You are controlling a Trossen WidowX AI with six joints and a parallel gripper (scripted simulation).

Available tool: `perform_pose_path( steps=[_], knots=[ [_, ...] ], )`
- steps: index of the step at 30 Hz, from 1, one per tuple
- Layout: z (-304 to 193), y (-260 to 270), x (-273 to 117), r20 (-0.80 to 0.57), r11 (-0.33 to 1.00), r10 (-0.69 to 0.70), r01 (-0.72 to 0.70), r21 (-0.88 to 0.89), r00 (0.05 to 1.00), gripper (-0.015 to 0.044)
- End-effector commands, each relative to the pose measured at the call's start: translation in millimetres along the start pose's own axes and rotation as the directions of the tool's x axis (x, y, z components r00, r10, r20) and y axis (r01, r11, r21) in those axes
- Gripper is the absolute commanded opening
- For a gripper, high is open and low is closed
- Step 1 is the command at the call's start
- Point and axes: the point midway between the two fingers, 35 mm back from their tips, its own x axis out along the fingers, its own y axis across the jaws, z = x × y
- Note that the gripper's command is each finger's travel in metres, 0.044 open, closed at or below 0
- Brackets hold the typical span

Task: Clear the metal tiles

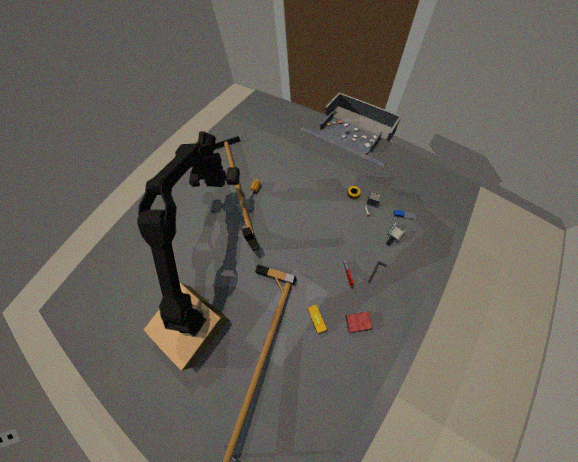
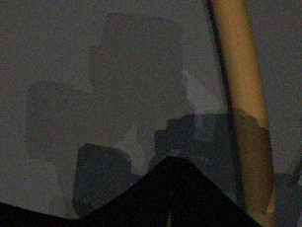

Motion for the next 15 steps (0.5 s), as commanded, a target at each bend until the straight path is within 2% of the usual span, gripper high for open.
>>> perform_pose_path(
  steps=[1,15],
  knots=[
    [-4,0,11,-0.008,1.000,-0.001,0.001,0.009,1.000,0.0000],
    [-15,0,43,-0.007,1.000,-0.002,0.002,0.026,1.000,0.0000]
  ],
)
